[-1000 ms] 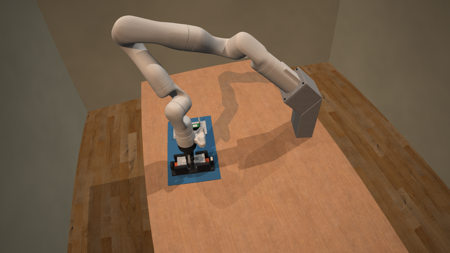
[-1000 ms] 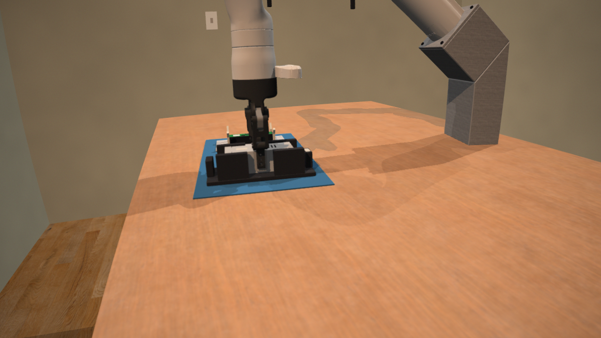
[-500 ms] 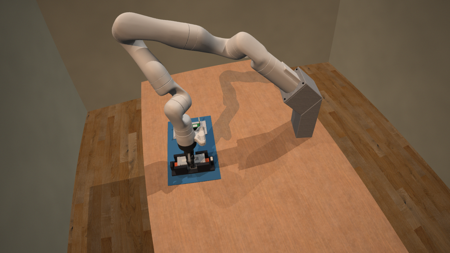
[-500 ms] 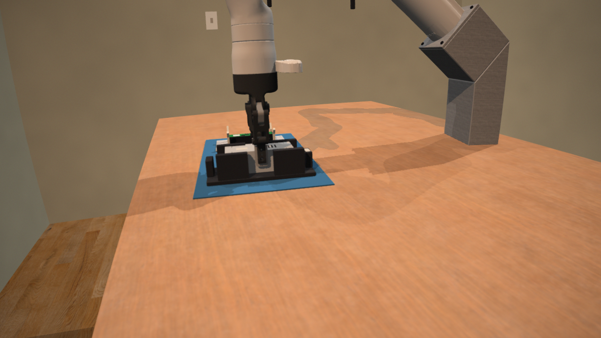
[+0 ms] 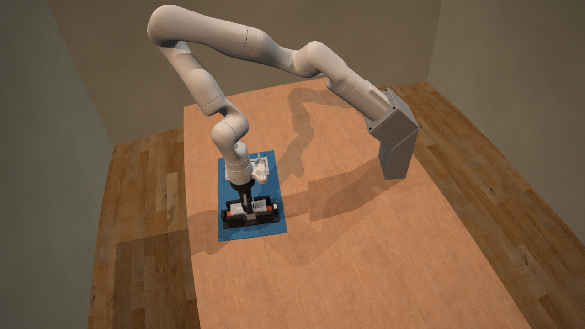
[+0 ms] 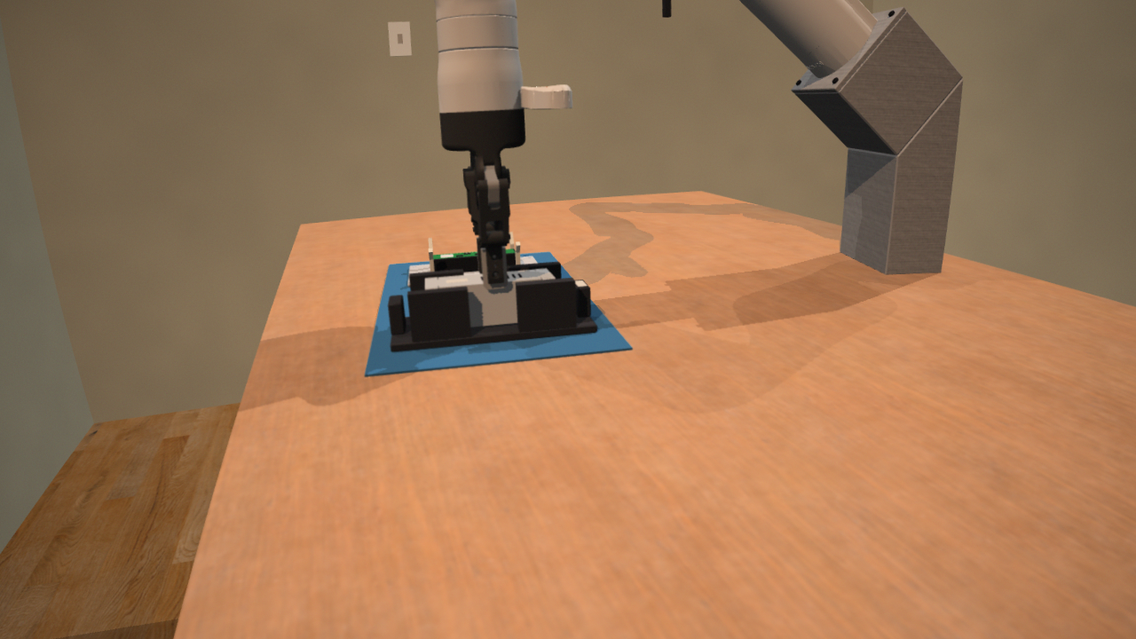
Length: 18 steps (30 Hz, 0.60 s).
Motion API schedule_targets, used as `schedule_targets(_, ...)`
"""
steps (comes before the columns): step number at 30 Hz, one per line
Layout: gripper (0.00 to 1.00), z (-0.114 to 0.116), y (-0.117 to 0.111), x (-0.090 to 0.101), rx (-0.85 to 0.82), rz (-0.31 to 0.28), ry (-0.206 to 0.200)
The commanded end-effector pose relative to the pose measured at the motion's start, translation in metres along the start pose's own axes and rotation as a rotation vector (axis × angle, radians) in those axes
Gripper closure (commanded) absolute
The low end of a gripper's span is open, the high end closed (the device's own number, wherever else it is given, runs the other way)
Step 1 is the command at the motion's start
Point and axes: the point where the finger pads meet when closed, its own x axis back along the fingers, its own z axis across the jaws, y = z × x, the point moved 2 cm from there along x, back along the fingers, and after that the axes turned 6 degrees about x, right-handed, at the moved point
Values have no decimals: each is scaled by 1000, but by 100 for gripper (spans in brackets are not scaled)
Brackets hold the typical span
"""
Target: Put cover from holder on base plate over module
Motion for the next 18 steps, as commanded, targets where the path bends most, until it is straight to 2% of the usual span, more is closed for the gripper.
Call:
schedule_targets(1, 100, 1, 1, 11, -2, -5, 6)
schedule_targets(6, 100, 1, 1, 26, -2, -5, 6)
schedule_targets(18, 99, 0, 0, 25, -1, -3, 3)
